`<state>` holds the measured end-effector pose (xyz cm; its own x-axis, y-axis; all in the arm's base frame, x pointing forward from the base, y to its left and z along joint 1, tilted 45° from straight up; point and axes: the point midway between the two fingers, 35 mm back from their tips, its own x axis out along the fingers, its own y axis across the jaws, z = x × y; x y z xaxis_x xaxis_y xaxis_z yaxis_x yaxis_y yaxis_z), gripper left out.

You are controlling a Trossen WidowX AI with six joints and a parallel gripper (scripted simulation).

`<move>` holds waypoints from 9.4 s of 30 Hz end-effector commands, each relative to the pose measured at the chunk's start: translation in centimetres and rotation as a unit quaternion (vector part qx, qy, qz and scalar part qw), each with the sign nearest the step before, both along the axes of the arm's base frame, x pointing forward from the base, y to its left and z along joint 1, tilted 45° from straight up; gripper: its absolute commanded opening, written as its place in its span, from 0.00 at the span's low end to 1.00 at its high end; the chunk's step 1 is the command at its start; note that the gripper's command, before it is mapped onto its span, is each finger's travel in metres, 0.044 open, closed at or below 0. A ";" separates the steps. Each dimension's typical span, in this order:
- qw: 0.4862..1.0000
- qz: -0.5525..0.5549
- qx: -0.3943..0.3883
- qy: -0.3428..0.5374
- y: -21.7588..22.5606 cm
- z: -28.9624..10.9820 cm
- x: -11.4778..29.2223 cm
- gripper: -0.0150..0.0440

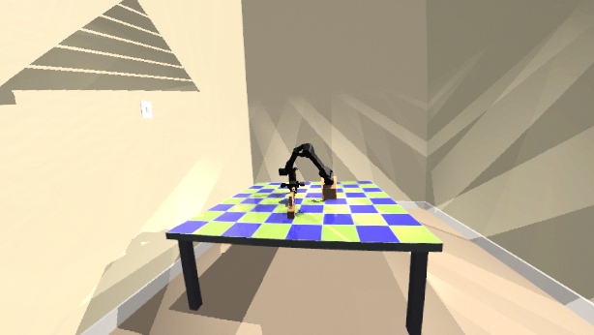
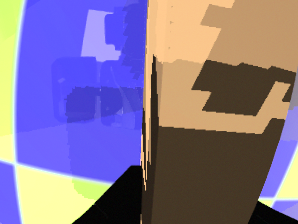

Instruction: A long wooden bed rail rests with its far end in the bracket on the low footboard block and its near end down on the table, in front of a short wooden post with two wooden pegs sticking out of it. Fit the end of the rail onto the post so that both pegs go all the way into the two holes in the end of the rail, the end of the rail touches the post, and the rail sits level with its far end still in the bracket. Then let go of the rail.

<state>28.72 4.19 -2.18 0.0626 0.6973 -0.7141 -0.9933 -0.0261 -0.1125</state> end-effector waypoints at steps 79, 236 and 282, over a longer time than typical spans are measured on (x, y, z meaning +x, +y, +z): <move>1.000 -0.003 0.003 -0.005 -2.0 2.0 0.1 0.25; 1.000 -0.003 0.002 -0.006 -4.8 -0.7 0.6 0.25; 1.000 -0.003 0.001 -0.006 -5.8 -1.6 0.7 0.25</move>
